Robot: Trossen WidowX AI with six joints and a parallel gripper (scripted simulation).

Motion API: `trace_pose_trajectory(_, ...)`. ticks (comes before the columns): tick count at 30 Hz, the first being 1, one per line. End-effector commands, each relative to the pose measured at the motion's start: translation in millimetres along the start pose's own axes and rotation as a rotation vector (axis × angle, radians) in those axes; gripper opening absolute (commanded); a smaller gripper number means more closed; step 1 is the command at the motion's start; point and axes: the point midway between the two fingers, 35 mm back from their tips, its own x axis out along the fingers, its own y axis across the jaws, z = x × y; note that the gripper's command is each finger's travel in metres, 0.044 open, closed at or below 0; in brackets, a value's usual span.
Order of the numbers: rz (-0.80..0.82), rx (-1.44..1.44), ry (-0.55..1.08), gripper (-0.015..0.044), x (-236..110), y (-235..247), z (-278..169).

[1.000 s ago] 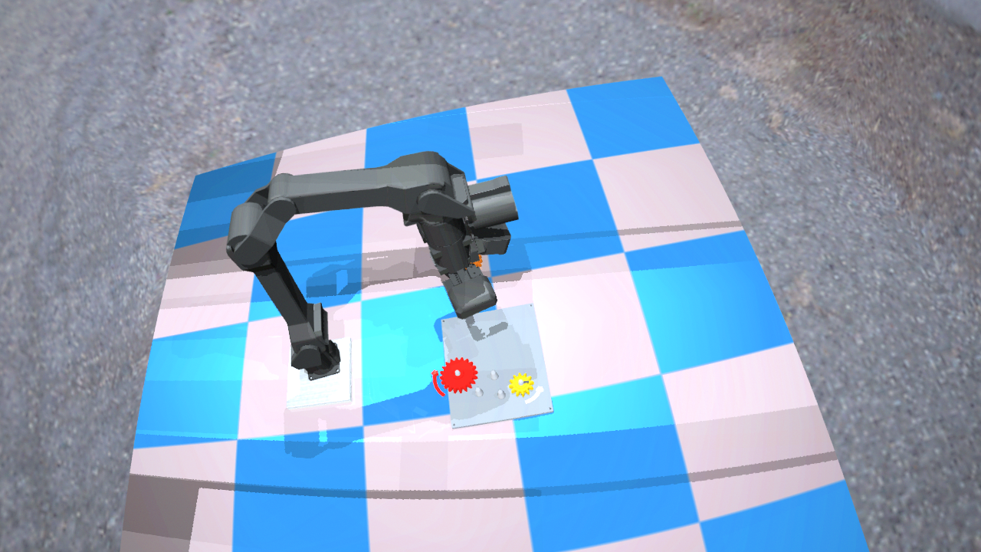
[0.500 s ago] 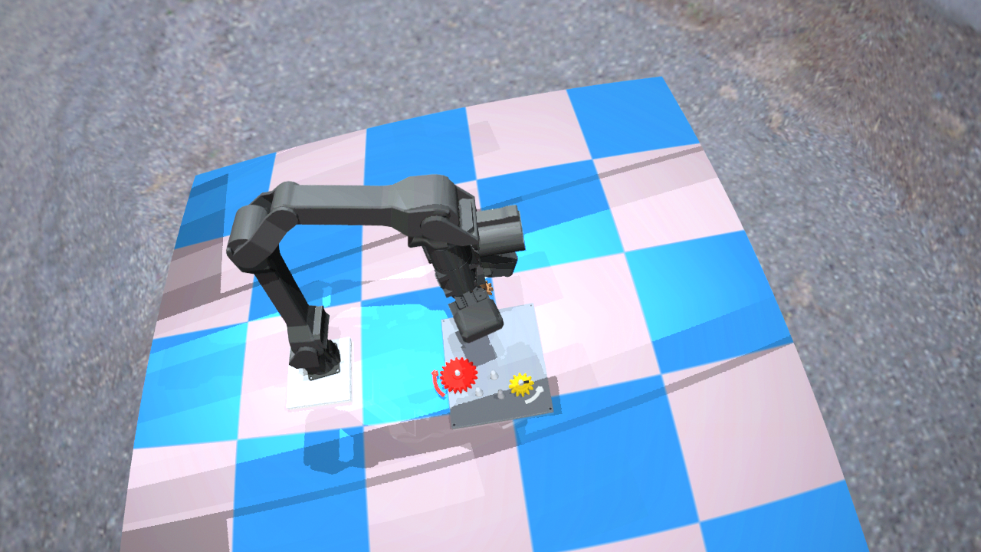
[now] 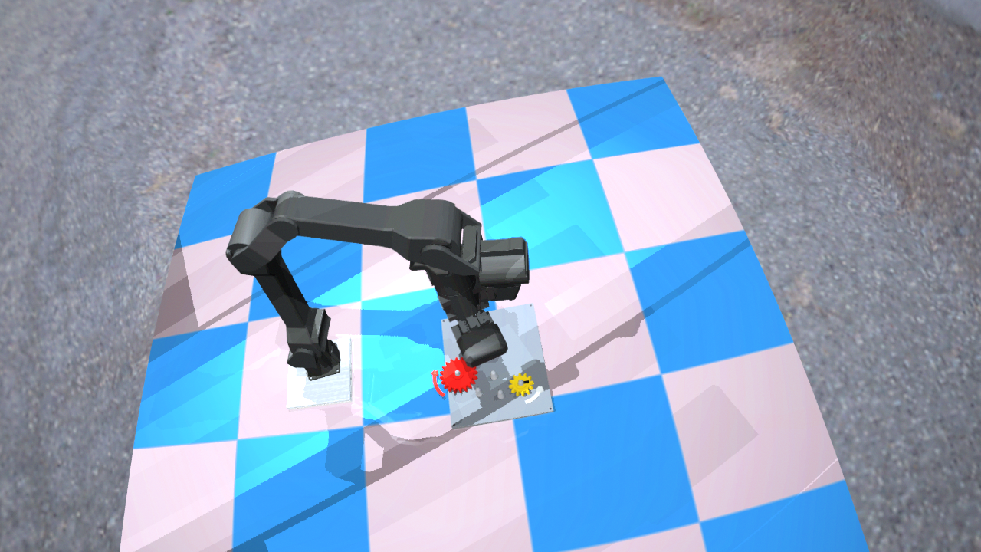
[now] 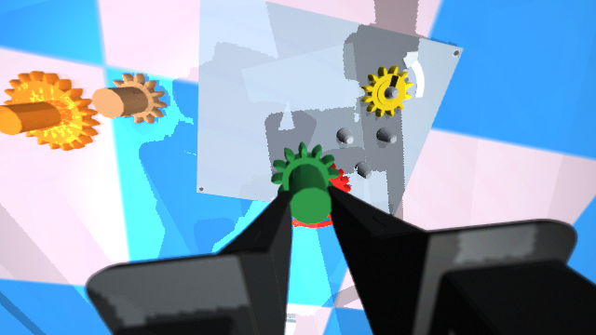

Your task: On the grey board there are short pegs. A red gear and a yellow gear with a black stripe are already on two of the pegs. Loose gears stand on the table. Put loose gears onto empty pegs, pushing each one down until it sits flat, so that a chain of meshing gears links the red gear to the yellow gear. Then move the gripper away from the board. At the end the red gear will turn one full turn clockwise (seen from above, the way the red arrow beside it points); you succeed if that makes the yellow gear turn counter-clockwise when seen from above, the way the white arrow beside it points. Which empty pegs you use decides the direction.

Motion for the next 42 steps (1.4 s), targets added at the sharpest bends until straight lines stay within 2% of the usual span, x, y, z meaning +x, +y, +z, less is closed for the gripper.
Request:
trace_pose_trajectory(1,-0.004,-0.002,0.001,0.0,3,-10,-4)
trace_pose_trajectory(25,-0.007,-0.004,0.004,0.0,19,-58,-29)
trace_pose_trajectory(42,-0.007,-0.004,0.004,0.0,17,-59,-31)
